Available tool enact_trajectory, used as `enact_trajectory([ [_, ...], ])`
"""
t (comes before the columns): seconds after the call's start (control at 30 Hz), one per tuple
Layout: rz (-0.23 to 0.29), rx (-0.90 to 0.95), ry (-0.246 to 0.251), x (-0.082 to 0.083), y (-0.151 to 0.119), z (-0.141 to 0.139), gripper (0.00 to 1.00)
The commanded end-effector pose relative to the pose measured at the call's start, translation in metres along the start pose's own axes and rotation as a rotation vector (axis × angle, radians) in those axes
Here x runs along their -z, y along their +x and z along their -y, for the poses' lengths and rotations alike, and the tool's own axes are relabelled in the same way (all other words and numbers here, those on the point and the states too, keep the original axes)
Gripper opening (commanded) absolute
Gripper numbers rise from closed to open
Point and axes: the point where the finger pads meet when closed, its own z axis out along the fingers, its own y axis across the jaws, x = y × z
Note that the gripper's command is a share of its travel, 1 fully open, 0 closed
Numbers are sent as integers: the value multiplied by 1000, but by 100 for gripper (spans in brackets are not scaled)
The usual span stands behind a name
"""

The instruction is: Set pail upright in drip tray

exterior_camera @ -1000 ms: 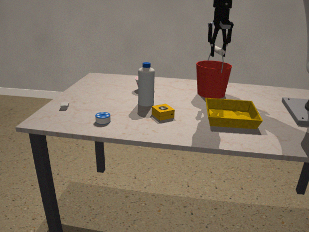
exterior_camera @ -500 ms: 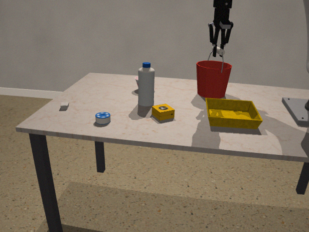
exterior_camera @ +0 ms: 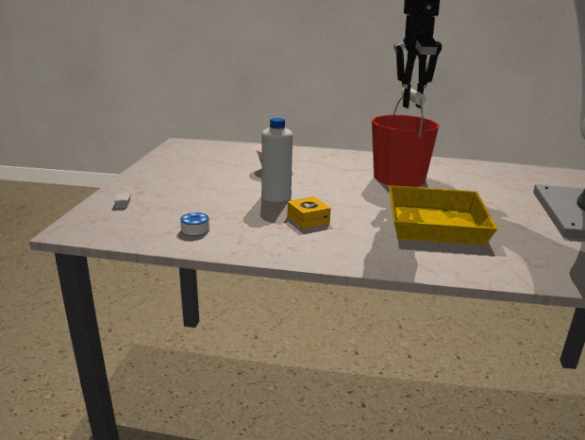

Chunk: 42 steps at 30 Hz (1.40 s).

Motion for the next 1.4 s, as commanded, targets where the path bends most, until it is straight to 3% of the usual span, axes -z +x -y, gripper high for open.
enact_trajectory([
  [0.0,1,0,-1,1,0,0,10],
  [0.57,1,0,-1,10,0,0,10],
  [1.37,1,0,-1,45,0,0,10],
])
